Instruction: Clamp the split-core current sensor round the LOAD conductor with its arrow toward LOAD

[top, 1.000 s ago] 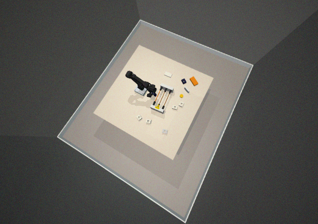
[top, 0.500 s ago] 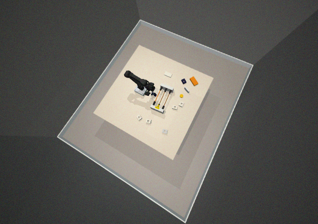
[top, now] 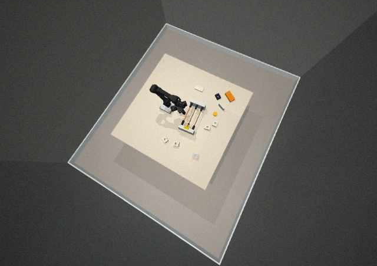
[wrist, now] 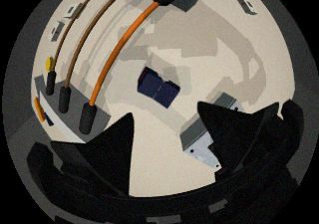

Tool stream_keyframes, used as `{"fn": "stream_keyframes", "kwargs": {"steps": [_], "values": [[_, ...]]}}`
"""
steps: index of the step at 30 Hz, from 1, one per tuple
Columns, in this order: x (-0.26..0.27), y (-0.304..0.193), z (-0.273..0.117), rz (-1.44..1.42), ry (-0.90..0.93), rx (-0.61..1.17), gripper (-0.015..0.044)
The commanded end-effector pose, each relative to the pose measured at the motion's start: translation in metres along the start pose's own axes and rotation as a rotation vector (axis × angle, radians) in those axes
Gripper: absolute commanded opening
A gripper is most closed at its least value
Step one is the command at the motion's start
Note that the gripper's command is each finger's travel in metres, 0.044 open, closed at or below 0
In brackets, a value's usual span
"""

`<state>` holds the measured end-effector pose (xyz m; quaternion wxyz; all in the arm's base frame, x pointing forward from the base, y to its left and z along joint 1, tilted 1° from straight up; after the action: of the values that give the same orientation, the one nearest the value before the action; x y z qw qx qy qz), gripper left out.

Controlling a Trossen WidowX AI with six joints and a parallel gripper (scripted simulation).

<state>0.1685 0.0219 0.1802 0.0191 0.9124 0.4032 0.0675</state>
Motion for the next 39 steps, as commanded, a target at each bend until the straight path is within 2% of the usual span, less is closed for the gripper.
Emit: {"fn": "stream_keyframes", "kwargs": {"steps": [1, 9, 39], "values": [[0.021, 0.013, 0.003, 0.678, -0.121, 0.018, 0.0320], [0.021, 0.013, 0.006, 0.678, -0.121, 0.018, 0.0320], [0.016, 0.011, 0.055, 0.678, -0.121, 0.018, 0.0320]]}}
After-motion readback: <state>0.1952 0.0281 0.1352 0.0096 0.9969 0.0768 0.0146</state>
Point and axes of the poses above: the point midway between the two fingers, 35 mm back from their tips, its own z axis out along the fingers, its own x axis across the jaws, y = z × x, the point moved 8 cm from there along -z, back along the fingers, and after that the axes turned 7 degrees about z, right-handed, at the moved point
